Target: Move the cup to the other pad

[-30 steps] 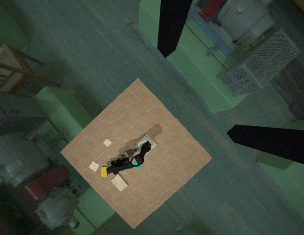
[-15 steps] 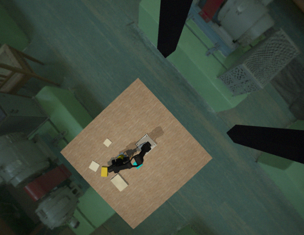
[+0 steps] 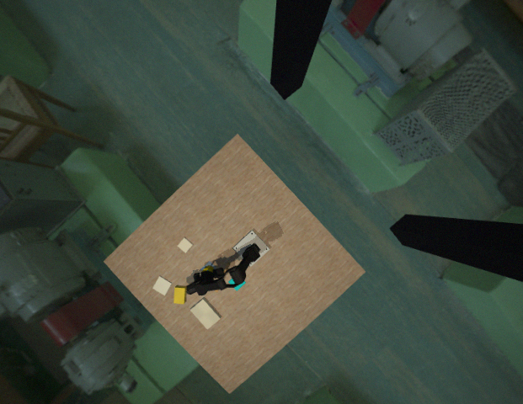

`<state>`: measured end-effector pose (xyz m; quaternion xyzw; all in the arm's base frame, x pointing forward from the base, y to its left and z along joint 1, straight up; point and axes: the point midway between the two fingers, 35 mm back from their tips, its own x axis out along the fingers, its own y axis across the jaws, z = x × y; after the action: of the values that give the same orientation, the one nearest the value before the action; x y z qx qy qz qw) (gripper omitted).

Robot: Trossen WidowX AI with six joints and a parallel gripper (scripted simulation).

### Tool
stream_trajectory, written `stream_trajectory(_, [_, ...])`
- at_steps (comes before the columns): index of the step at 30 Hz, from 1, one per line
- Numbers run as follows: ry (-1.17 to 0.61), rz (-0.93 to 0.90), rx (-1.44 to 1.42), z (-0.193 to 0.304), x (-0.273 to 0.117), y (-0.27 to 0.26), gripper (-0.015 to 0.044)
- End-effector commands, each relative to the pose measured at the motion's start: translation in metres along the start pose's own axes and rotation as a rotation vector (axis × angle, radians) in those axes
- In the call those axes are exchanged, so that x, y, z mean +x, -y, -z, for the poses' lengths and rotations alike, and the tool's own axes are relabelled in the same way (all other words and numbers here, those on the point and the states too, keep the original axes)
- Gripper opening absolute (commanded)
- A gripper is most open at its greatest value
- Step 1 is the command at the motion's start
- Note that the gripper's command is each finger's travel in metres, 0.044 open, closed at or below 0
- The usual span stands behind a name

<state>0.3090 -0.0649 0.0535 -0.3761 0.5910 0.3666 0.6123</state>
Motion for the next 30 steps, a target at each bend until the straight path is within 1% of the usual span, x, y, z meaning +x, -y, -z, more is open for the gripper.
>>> stream_trajectory(1, [-0.006, -0.002, -0.003, 0.0010, 0.0047, -0.0008, 0.0167])
stream_trajectory(4, [-0.006, -0.002, -0.003, 0.0010, 0.0047, -0.0008, 0.0167])
stream_trajectory(27, [-0.001, -0.003, 0.000, 0.0002, 0.0031, -0.0007, 0.0013])
stream_trajectory(28, [-0.001, -0.003, 0.000, 0.0002, 0.0031, -0.0007, 0.0000])
stream_trajectory(30, [-0.001, -0.003, 0.000, 0.0001, 0.0015, -0.0005, 0.0000])
